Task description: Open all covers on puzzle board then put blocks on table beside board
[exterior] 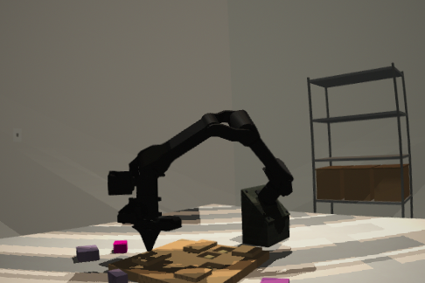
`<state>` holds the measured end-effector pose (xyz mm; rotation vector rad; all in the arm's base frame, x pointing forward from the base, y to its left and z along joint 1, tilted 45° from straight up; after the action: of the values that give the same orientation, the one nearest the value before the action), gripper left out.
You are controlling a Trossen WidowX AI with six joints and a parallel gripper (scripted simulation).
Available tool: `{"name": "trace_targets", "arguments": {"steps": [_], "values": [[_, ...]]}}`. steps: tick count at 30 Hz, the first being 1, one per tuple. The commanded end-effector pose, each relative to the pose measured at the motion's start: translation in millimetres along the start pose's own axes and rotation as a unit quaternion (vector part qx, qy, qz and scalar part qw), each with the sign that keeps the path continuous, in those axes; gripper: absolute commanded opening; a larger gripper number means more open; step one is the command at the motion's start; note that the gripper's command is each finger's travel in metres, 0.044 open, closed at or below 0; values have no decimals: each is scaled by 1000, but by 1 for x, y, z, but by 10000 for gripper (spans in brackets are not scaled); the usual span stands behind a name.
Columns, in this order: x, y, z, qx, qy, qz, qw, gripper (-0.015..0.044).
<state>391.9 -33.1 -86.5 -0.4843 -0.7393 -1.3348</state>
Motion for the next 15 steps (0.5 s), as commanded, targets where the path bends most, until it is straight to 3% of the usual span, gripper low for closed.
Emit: {"name": "trace_targets", "arguments": {"steps": [1,15], "values": [[-6,-3,0,-5,4,3,1000,0],[-9,-7,10,-5,4,3,1000,0]]}}
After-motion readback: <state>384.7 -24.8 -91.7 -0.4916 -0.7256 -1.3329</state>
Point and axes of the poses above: the point midway between the two fingers, 35 mm back from their tips, its own x axis back along the fingers, its own z axis across the jaws, y = z × x, the point moved 6 cm from there along x, back along the fingers, and after that the axes turned 4 degrees about -x, right-handed, at the moved point
